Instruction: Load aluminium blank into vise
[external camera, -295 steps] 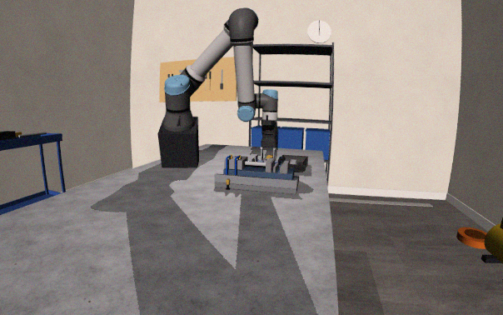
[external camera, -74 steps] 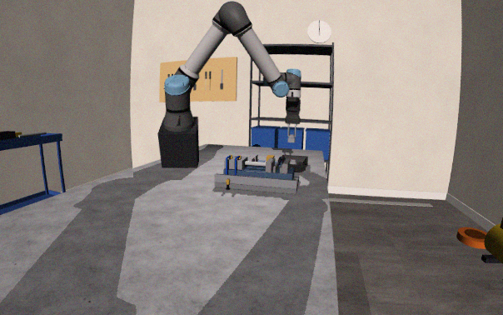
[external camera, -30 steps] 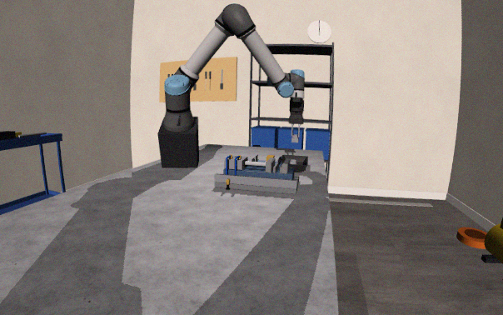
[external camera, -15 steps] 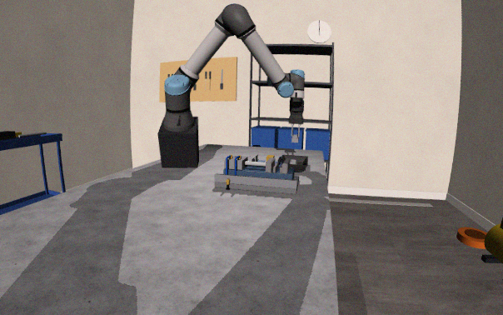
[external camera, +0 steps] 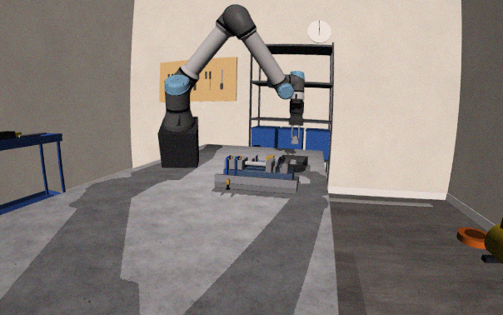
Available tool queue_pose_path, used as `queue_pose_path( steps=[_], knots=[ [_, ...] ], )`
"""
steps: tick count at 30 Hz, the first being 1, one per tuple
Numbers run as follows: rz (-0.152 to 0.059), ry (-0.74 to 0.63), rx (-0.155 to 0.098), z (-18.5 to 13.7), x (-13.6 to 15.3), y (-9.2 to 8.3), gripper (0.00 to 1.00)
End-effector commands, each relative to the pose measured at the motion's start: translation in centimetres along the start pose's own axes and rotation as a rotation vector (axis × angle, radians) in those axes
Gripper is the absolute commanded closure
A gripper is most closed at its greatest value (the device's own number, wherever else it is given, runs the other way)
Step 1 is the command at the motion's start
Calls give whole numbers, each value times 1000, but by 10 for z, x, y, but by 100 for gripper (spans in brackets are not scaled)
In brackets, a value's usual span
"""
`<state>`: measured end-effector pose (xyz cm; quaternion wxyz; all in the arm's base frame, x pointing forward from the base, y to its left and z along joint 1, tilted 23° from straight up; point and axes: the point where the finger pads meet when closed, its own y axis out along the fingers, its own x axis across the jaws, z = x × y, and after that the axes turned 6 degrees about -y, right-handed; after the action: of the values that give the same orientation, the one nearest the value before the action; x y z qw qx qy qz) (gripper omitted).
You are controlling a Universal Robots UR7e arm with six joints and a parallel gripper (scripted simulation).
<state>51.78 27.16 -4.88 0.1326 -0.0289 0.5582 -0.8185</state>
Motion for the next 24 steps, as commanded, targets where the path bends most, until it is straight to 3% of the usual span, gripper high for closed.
queue_pose_path(
  steps=[1,24],
  knots=[
    [1,0,0,0,0,2,100],
    [1,0,0,0,-1,39,100]
  ],
)
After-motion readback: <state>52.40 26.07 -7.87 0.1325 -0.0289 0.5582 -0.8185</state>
